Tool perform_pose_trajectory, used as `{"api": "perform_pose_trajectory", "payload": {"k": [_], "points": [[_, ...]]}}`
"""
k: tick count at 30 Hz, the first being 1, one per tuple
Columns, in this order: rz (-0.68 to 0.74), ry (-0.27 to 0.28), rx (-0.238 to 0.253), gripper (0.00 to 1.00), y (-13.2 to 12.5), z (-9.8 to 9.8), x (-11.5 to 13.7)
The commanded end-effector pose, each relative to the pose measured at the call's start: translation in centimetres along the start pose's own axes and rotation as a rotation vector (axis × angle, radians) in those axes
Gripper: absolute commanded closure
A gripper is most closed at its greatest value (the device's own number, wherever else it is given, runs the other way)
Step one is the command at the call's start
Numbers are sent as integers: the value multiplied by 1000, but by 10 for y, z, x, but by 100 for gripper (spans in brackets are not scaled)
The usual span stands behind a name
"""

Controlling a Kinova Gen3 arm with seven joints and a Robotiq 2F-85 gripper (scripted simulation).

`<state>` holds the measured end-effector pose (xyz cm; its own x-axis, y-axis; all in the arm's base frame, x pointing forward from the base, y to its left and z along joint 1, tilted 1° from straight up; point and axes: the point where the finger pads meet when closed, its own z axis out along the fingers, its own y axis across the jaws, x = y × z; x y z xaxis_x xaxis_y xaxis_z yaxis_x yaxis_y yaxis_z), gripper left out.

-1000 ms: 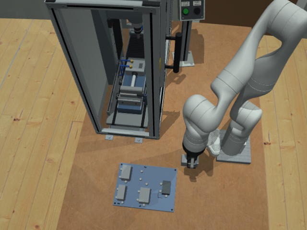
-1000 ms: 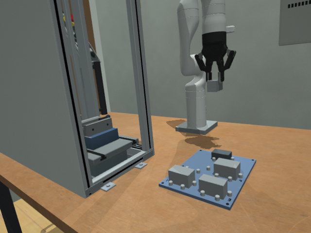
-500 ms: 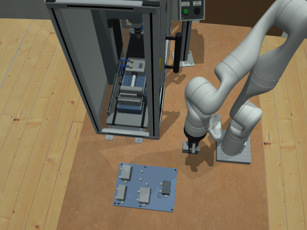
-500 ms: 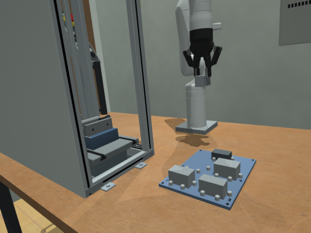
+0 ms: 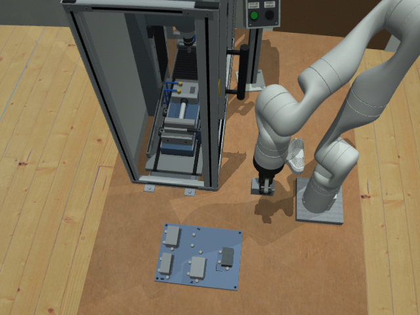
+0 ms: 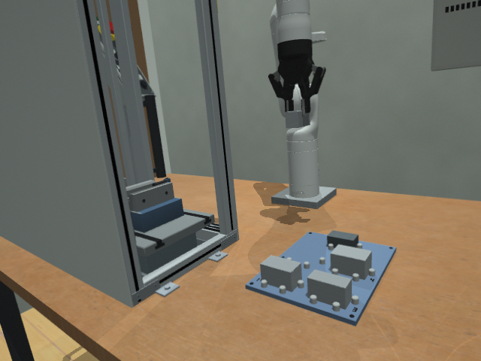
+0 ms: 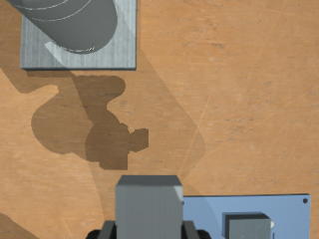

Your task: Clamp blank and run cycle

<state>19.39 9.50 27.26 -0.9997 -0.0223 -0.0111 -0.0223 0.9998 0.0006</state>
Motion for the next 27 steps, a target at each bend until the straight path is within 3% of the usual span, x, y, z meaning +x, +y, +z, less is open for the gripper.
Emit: {"api": "perform_pose_trajectory", "payload": {"k": [1, 10, 15, 27], "points": [[-1, -1, -2, 90, -10, -6, -1], [-1, -1, -2, 90, -10, -6, -1], [-1, -1, -2, 90, -56, -25, -1], [-1, -1, -2, 90, -56, -25, -1]]}}
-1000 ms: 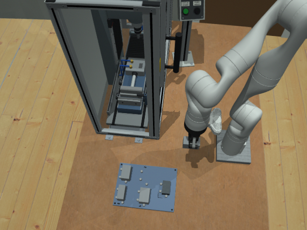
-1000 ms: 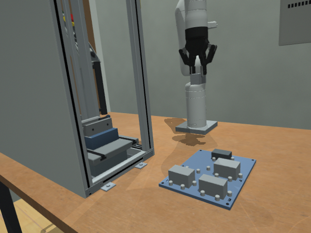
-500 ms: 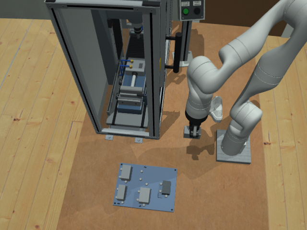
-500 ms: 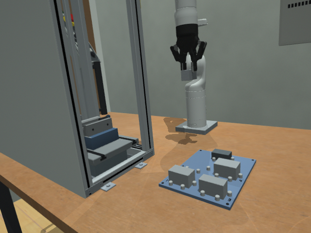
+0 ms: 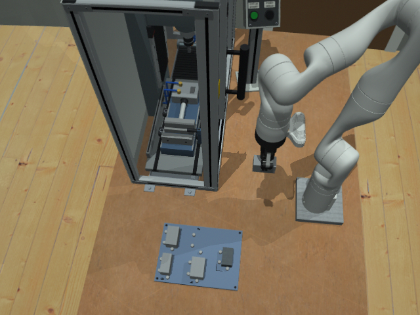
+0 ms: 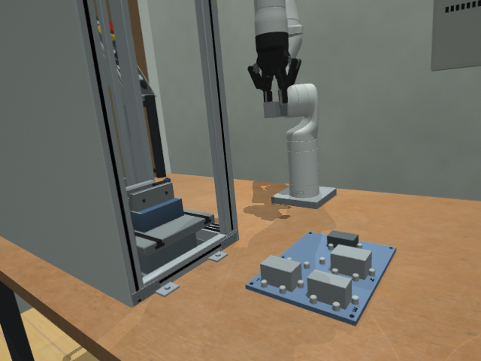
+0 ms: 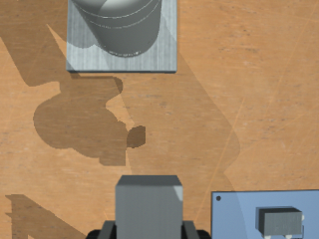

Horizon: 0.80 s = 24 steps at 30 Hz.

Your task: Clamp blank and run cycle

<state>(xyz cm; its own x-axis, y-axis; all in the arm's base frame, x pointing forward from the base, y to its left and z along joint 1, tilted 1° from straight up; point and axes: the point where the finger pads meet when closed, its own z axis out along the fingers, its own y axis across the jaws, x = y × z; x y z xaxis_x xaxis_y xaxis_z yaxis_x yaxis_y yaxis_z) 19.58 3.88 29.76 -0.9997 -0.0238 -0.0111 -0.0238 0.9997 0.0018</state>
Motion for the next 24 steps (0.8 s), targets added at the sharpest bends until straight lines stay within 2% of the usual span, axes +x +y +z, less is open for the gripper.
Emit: {"api": "perform_pose_trajectory", "payload": {"k": [1, 5, 17, 22, 24], "points": [[0, -1, 0, 90, -9, -4, 0], [0, -1, 0, 90, -46, -19, 0], [0, -1, 0, 90, -46, -19, 0], [0, -1, 0, 90, -92, -38, 0], [0, -1, 0, 90, -92, -38, 0]]}}
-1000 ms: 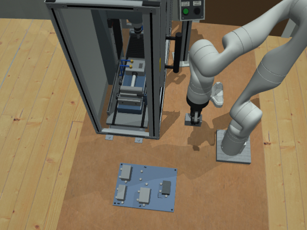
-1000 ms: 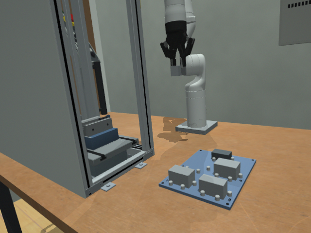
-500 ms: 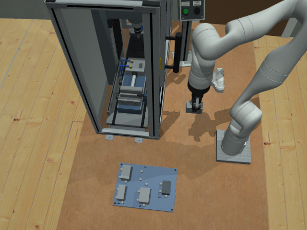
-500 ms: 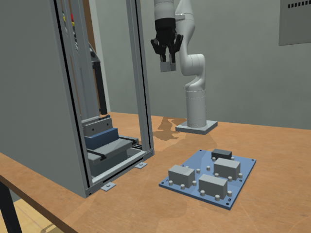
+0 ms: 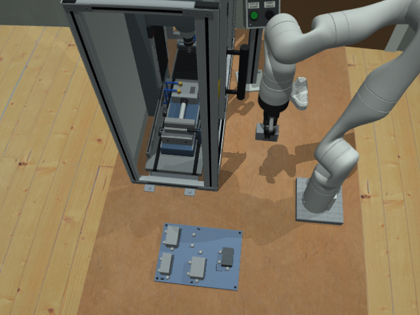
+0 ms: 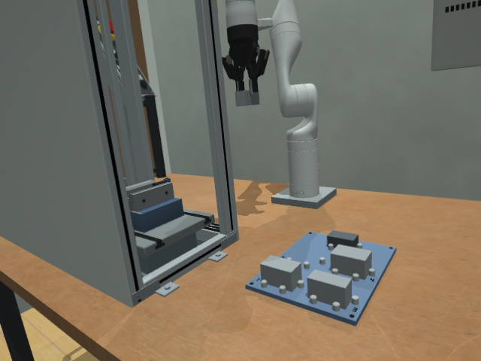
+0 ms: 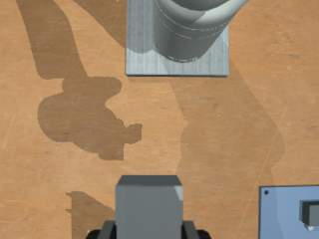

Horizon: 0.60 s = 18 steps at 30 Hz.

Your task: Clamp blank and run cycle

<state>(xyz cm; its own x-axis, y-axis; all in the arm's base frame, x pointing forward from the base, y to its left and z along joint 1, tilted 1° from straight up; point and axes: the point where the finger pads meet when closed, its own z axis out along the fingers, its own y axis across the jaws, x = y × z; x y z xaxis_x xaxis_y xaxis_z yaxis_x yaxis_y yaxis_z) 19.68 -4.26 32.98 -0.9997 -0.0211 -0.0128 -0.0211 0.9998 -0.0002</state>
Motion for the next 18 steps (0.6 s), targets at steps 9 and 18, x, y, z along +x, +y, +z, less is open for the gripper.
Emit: {"api": "perform_pose_trajectory", "payload": {"k": [9, 18], "points": [[-3, 1, -2, 90, -11, -6, -1], [-3, 1, -2, 90, -57, -25, -1]]}}
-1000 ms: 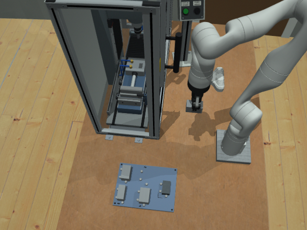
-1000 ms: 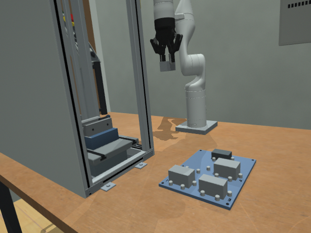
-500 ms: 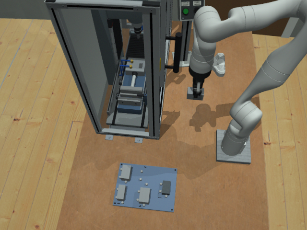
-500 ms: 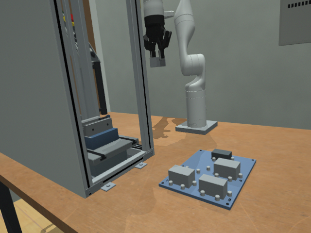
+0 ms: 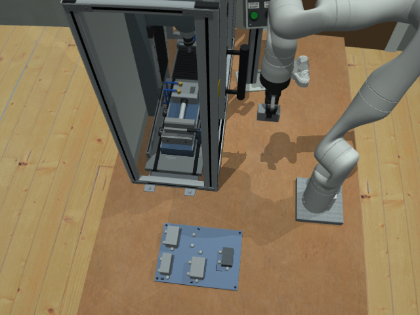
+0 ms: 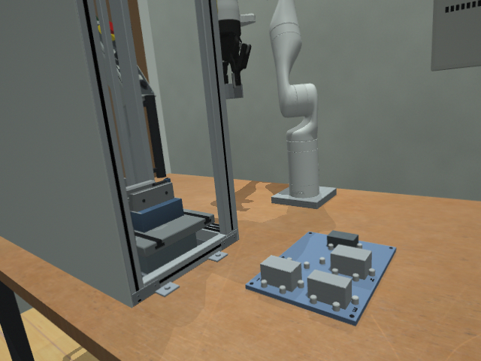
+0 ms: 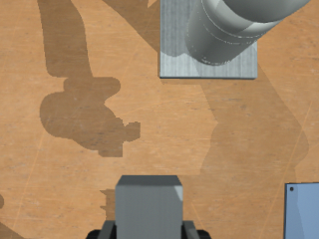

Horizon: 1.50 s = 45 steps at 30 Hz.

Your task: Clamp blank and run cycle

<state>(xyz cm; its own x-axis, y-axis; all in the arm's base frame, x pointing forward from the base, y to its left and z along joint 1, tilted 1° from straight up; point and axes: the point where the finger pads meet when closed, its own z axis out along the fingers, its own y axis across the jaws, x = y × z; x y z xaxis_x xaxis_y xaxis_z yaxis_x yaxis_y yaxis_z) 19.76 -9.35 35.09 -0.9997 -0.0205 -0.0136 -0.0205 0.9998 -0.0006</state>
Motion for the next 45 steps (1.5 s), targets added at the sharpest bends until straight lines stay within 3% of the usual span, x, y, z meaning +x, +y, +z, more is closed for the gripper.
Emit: {"api": "perform_pose_trajectory", "payload": {"k": [1, 9, 14, 26, 31, 43, 45], "points": [[-3, 2, -2, 90, -6, -4, -1], [-3, 2, -2, 90, -6, -4, -1], [-3, 2, -2, 90, -53, -23, -1], [-3, 2, -2, 90, -53, -23, -1], [-3, 2, -2, 90, -73, -31, -1], [-3, 2, -2, 90, -73, -31, -1], [-3, 2, -2, 90, -72, -11, -1]]}}
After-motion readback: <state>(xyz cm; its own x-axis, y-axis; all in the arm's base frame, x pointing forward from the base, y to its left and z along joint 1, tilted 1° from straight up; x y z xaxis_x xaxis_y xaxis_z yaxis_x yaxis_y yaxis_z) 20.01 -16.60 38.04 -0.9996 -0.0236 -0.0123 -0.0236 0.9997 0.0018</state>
